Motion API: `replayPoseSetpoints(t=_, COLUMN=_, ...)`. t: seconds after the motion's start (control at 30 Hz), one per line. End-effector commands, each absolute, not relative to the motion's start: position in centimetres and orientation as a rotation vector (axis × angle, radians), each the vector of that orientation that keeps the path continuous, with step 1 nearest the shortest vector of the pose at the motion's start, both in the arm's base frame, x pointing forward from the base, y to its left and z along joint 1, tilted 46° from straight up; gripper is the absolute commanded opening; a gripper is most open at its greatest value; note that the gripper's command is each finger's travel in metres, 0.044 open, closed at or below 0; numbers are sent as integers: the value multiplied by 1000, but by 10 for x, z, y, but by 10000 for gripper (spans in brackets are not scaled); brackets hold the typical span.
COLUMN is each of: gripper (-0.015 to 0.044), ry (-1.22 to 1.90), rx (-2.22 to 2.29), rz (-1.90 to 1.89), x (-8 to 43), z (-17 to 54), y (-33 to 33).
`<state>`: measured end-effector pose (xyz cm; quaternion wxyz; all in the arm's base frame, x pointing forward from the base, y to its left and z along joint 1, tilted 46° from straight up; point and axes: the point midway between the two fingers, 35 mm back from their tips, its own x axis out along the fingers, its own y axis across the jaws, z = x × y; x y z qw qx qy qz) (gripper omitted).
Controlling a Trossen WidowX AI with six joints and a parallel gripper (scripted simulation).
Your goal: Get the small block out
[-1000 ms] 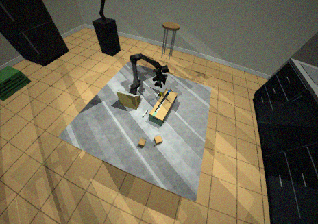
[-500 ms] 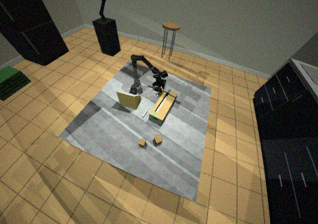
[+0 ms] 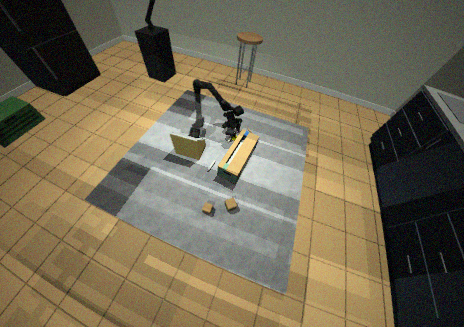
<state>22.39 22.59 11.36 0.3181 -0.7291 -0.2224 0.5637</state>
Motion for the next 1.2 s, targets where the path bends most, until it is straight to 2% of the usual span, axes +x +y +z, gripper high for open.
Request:
replayPoseSetpoints(t=0.0, gripper=285, ry=-578, rx=-1918, rz=1488, x=223, z=107, y=231)
replayPoseSetpoints(t=0.87, gripper=285, ry=-579, rx=-1915, rz=1486, x=215, z=78, y=257)
replayPoseSetpoints(t=1.1, gripper=101, ry=-579, rx=-1915, rz=1486, x=215, z=78, y=257)
replayPoseSetpoints(t=1.17, gripper=88, ry=-579, rx=-1915, rz=1486, x=215, z=78, y=257)
